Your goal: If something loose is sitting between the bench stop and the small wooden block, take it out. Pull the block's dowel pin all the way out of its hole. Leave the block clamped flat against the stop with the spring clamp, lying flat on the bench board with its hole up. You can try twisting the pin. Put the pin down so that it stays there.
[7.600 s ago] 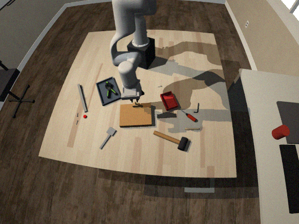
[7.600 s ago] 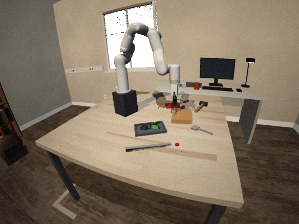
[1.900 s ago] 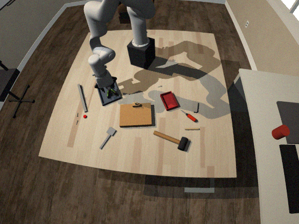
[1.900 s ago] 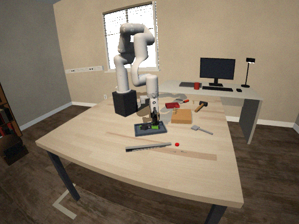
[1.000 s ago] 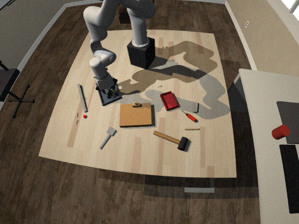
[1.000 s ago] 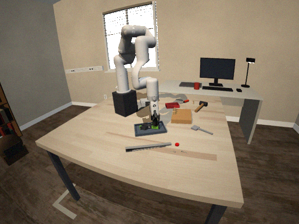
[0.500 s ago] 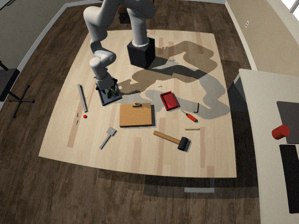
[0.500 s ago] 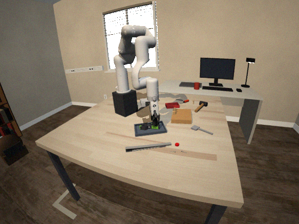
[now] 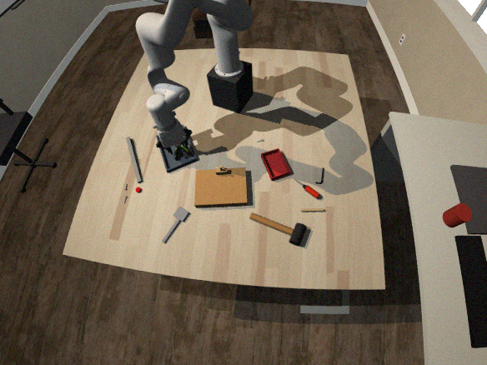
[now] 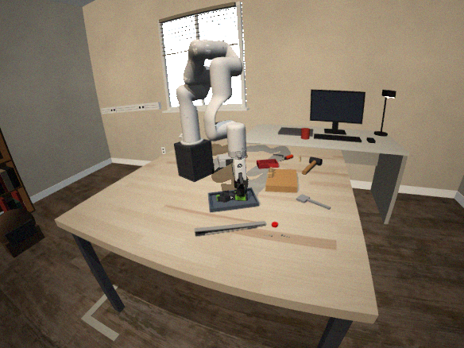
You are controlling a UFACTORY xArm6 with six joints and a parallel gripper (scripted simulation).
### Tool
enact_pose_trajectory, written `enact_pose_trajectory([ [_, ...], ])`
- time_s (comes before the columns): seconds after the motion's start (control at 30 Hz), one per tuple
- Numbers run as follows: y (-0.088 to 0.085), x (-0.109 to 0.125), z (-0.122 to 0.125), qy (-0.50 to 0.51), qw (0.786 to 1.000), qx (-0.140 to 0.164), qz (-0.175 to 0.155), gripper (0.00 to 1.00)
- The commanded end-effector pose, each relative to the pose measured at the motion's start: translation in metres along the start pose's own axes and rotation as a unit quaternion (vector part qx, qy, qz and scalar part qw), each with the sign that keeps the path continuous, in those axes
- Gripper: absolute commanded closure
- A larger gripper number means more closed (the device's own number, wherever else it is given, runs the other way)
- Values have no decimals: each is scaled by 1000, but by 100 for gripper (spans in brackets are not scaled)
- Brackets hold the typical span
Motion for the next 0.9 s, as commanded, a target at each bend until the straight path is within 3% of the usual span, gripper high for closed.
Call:
enact_pose_trajectory([
  [0.0,2,1,-1,0,1000,-1,-1,28],
  [0.87,26,1,-1,0,1000,-1,-1,28],
])
Point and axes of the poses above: the point where the finger pads meet when closed, its own y axis out along the fingers, its own z axis across the jaws, x = y × z, the point moved 9 cm from there along -y, back along the fingers, and after that the axes turned 3 degrees about -y, right-handed, at the moved point
